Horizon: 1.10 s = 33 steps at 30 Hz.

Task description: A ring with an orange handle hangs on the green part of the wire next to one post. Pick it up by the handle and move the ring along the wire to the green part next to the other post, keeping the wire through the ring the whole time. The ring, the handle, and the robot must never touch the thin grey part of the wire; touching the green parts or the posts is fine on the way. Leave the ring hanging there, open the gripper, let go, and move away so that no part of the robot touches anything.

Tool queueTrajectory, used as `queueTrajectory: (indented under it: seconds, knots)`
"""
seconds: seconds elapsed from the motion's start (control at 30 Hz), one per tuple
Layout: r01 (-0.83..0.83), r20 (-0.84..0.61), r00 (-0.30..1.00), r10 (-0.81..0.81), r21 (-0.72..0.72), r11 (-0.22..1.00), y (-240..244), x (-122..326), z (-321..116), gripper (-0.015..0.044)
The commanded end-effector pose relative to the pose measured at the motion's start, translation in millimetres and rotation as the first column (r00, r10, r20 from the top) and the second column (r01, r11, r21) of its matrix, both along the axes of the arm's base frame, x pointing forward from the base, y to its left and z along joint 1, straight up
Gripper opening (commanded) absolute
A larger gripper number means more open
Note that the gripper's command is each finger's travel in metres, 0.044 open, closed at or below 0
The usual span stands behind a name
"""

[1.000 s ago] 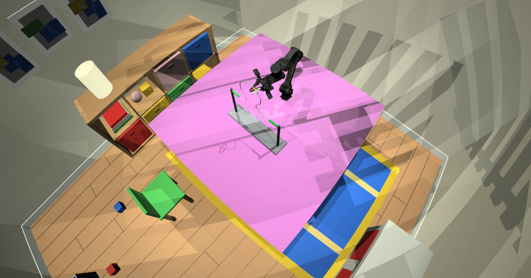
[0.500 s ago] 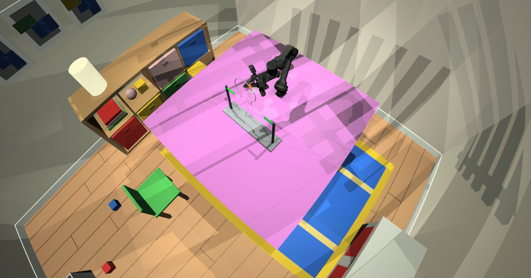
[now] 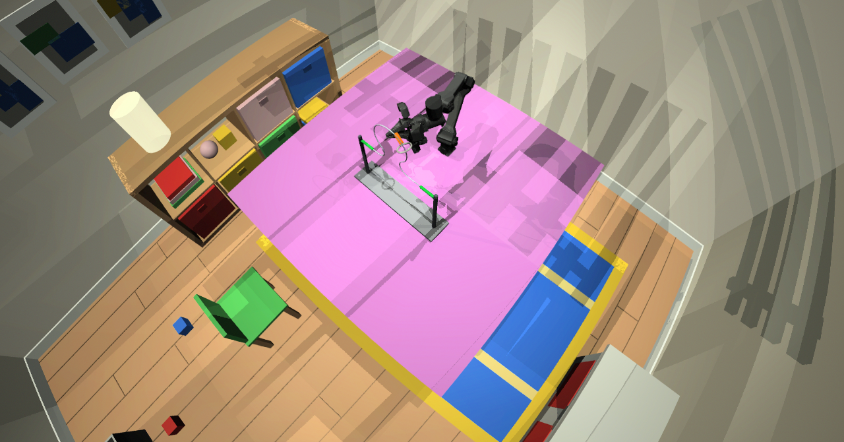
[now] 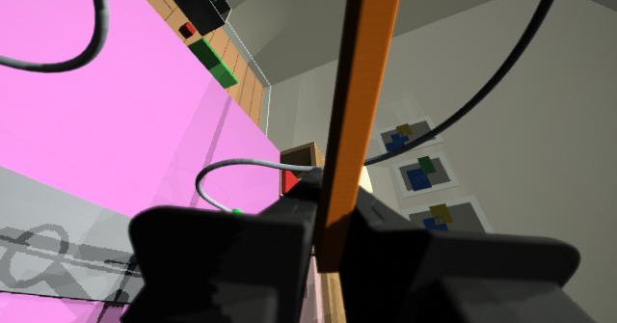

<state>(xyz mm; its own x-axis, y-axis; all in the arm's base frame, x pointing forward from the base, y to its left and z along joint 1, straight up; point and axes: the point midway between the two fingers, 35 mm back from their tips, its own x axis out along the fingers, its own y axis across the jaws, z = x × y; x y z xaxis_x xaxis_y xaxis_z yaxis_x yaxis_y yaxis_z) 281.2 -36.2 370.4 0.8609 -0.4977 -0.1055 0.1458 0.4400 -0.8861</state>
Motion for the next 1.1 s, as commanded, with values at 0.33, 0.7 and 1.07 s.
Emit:
queueTrajectory:
  seconds: [0.33, 0.7, 1.07]
  knots:
    - [0.006, -0.011, 1.000, -0.008, -0.176, 0.984, -3, -1, 4, -0.0150]
    - [0.006, -0.016, 1.000, -0.012, -0.311, 0.950, -5, -1, 9, -0.0150]
    - [0.006, -0.020, 1.000, -0.016, -0.440, 0.898, -6, -1, 14, -0.0150]
